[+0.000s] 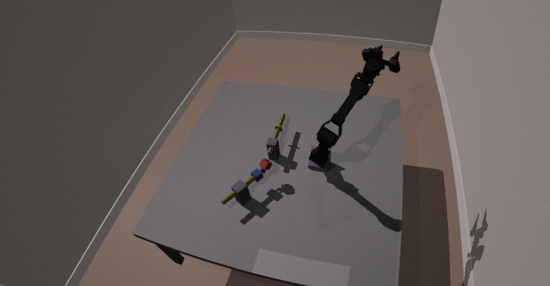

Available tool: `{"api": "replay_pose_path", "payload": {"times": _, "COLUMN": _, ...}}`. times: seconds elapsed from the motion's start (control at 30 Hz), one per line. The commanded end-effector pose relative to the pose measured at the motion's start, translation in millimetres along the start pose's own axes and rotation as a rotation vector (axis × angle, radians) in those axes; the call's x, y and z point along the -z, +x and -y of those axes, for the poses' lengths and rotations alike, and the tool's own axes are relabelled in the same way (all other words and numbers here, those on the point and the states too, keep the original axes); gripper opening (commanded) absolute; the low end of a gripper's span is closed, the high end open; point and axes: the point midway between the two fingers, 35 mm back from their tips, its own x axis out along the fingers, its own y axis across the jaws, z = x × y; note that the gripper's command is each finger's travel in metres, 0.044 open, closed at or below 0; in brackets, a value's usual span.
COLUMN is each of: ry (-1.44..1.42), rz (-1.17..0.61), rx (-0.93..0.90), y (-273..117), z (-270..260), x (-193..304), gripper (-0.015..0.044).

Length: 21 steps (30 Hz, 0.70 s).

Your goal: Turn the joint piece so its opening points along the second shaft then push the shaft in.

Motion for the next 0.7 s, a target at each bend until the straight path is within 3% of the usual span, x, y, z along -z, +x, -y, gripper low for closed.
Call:
{"api": "replay_pose_path", "payload": {"times": 0.0, "ry": -0.059, "rz": -0.019, "rx": -0.134, "y": -17, "z": -44, "x": -7, "gripper": 0.0440}}
{"api": "replay_pose_path", "payload": {"times": 0.67, "ry": -0.334, "rz": -0.101, "rx": -0.764, "y": -146, "z": -220, "x": -6, "gripper": 0.0440}}
